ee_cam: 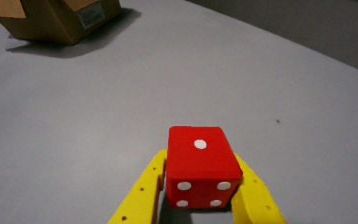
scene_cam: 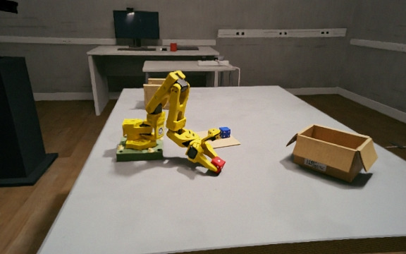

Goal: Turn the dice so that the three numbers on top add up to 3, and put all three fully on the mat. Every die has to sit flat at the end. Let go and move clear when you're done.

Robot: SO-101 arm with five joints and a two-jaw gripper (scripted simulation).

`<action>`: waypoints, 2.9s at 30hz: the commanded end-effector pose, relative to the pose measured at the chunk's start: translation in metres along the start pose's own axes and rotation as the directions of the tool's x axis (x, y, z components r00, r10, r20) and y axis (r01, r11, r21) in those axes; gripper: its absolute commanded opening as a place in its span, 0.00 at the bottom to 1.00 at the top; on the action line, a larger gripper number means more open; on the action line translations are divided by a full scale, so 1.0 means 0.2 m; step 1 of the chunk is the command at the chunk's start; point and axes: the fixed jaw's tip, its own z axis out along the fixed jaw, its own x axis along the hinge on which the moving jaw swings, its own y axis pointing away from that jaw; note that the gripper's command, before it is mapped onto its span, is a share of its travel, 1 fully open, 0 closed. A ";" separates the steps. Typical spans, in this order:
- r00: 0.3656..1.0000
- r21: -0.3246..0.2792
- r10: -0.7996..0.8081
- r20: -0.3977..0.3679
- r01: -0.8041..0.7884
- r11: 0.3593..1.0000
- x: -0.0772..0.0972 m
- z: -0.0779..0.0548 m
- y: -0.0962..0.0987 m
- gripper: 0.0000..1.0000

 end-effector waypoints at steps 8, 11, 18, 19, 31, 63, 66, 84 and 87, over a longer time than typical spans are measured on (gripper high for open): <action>1.000 -0.006 -0.010 0.011 0.010 1.000 0.00 0.01 0.01 0.00; 1.000 -0.006 -0.010 0.011 0.010 1.000 0.00 0.01 0.01 0.00; 1.000 -0.006 -0.010 0.011 0.010 1.000 0.00 0.01 0.01 0.02; 1.000 -0.006 -0.010 0.011 0.010 1.000 0.00 0.01 0.01 0.04; 1.000 -0.006 -0.010 0.011 0.010 1.000 0.00 0.01 0.01 0.17; 1.000 -0.006 -0.010 0.011 0.010 1.000 0.00 0.01 0.01 0.36; 1.000 -0.006 -0.010 0.011 0.010 1.000 0.00 0.01 0.01 0.36; 1.000 -0.005 -0.010 0.011 0.010 1.000 -0.16 -0.04 0.01 0.36; 1.000 -0.004 -0.010 0.011 0.010 1.000 -0.19 -0.06 0.01 0.36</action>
